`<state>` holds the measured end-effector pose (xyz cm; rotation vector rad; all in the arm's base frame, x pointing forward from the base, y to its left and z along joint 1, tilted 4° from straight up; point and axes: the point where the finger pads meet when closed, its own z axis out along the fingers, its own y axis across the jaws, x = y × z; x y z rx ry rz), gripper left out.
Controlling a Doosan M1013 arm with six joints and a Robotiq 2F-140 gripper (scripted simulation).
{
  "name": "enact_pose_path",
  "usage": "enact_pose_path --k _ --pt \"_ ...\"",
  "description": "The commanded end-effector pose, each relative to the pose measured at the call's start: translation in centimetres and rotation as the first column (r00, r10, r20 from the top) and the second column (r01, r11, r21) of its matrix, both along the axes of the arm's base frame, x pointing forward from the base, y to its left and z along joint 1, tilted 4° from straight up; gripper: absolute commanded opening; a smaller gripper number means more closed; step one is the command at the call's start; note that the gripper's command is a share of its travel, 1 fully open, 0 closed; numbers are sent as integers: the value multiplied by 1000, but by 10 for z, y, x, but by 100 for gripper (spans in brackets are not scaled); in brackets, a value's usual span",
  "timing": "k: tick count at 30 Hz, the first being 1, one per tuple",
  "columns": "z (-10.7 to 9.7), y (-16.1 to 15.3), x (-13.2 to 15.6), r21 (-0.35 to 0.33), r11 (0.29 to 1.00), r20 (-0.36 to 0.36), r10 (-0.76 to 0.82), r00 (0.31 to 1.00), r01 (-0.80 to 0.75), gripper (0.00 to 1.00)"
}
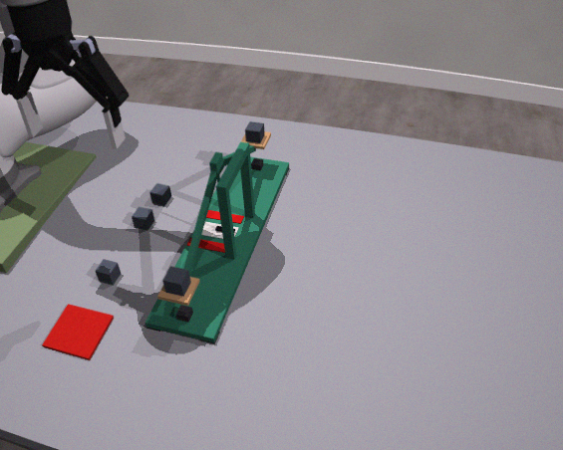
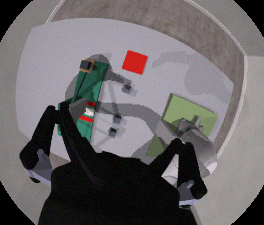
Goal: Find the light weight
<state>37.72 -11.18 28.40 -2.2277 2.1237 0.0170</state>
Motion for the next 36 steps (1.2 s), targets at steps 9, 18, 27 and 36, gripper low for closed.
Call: enact_pose_path --k 9,18,27,36 --pt "-2 0 0 0 1000 0 -1 1000 1 100" --pt "-111 -12 11 3 1000 -1 -29 1000 29 100" --pt "-180 -15 4 2 999 -3 -49 999 49 35" --pt "-180 -15 4 2 999 -3 -49 999 49 35"
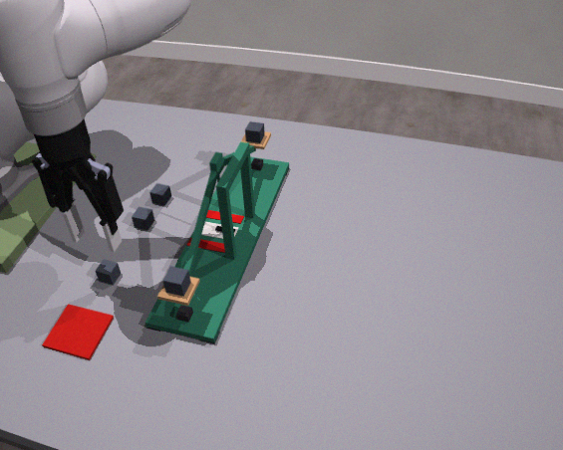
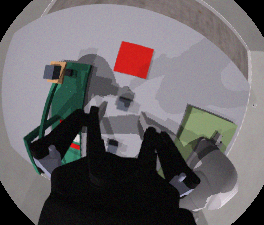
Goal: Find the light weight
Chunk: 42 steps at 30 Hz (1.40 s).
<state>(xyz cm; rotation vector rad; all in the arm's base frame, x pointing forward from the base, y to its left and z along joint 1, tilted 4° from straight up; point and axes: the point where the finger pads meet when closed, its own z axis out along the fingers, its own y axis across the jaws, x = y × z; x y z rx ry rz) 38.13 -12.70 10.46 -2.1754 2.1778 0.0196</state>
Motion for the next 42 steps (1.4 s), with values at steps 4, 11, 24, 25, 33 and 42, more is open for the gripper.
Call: enact_pose_path --k 4,11,24,25,33,42 --pt "0 0 0 0 1000 0 0 1000 0 35" --pt "0 0 0 0 1000 0 0 1000 0 35" --pt "0 0 0 0 1000 0 0 1000 0 35" --pt "0 0 0 0 1000 0 0 1000 0 35" --pt "-1 0 0 0 1000 0 0 1000 0 35" --pt "-7 0 0 0 1000 0 0 1000 0 35"
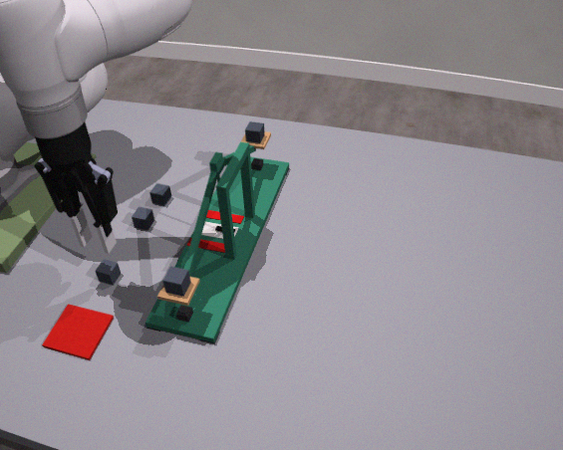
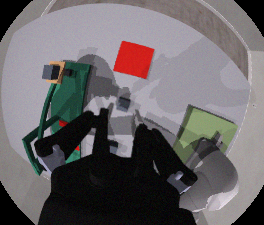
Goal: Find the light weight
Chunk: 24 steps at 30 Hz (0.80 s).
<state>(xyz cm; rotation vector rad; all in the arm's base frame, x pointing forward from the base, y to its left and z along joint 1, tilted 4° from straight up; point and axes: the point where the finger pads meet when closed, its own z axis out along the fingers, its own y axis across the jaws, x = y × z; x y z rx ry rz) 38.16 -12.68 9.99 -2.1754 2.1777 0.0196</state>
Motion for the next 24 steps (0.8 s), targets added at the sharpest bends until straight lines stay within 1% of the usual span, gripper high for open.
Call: enact_pose_path --k 1,4,18,24 --pt "-4 0 0 0 1000 0 0 1000 0 35" --pt "-5 0 0 0 1000 0 0 1000 0 35" --pt "-26 1 1 0 1000 0 0 1000 0 35" --pt "-32 2 1 0 1000 0 0 1000 0 35"
